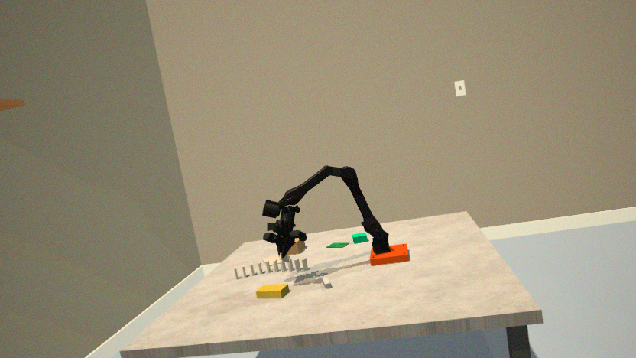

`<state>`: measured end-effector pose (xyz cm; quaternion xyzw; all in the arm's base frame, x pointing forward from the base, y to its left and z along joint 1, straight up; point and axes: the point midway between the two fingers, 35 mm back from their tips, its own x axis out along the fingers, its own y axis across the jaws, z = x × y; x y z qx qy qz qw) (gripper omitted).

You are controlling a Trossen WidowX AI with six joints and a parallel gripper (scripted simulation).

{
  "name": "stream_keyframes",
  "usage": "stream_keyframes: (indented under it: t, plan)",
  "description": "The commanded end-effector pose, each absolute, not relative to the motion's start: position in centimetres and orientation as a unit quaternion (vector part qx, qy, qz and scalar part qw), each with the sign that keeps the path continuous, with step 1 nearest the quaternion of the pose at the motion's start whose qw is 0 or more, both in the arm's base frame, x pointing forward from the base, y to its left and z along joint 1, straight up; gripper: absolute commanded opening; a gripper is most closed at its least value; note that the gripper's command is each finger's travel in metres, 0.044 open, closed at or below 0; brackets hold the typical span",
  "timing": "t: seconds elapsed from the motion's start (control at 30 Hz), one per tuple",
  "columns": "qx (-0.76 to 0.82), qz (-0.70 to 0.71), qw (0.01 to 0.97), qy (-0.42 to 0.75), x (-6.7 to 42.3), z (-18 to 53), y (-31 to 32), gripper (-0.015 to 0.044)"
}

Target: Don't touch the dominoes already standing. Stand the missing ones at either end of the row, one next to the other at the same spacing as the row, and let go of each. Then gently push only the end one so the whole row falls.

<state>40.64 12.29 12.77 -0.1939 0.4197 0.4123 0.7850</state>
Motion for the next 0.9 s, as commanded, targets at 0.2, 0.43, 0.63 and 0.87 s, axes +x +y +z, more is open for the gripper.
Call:
stream_keyframes:
  t: [0.2, 0.43, 0.63, 0.87]
  plan:
    - [-0.131, 0.428, 0.825, 0.346, 41.4, 12.2, 11.8, 0.003]
    - [-0.097, 0.437, 0.844, 0.297, 41.5, 12.2, 11.1, 0.003]
    - [-0.074, 0.448, 0.854, 0.252, 41.2, 12.3, 10.6, 0.003]
    - [-0.052, 0.467, 0.86, 0.198, 40.3, 12.6, 10.0, 0.003]
